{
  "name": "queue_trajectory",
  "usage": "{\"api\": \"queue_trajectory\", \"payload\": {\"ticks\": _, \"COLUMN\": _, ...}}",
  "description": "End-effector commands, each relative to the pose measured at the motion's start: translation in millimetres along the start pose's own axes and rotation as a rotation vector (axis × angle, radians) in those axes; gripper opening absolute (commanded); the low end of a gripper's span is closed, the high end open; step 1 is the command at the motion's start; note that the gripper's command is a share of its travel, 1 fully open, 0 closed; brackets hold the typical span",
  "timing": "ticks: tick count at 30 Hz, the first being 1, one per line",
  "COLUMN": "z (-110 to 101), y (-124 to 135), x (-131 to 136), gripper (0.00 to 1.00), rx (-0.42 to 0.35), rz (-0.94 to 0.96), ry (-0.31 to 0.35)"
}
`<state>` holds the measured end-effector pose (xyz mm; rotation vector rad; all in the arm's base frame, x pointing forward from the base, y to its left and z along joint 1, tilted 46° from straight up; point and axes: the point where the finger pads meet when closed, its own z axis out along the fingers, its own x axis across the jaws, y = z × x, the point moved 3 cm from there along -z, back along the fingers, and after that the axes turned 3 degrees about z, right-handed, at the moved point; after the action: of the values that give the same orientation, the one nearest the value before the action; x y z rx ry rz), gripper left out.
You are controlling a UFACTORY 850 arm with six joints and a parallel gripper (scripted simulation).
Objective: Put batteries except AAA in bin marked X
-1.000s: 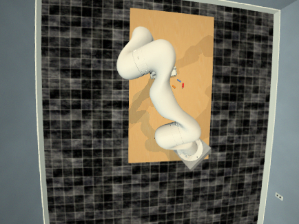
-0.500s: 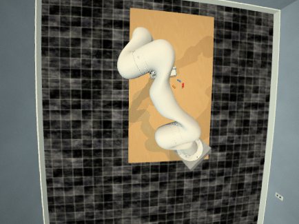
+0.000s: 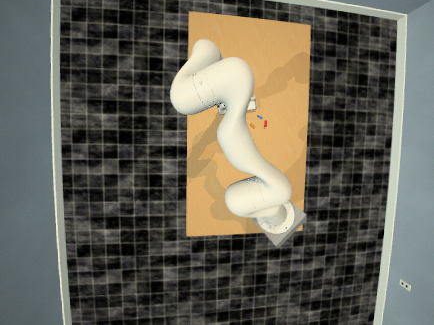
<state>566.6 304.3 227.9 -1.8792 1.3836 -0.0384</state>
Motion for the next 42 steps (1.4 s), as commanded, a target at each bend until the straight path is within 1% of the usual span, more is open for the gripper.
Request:
{"api": "queue_trajectory", "payload": {"ticks": 1, "z": 0, "y": -1, "x": 0, "gripper": 0.07, "rx": 0.001, "rz": 0.0, "ry": 0.0}}
{"api": "queue_trajectory", "payload": {"ticks": 21, "z": 0, "y": -1, "x": 0, "gripper": 0.07, "rx": 0.001, "rz": 0.0, "ry": 0.0}}
{"api": "queue_trajectory", "payload": {"ticks": 42, "z": -26, "y": -1, "x": 0, "gripper": 0.07, "rx": 0.001, "rz": 0.0, "ry": 0.0}}
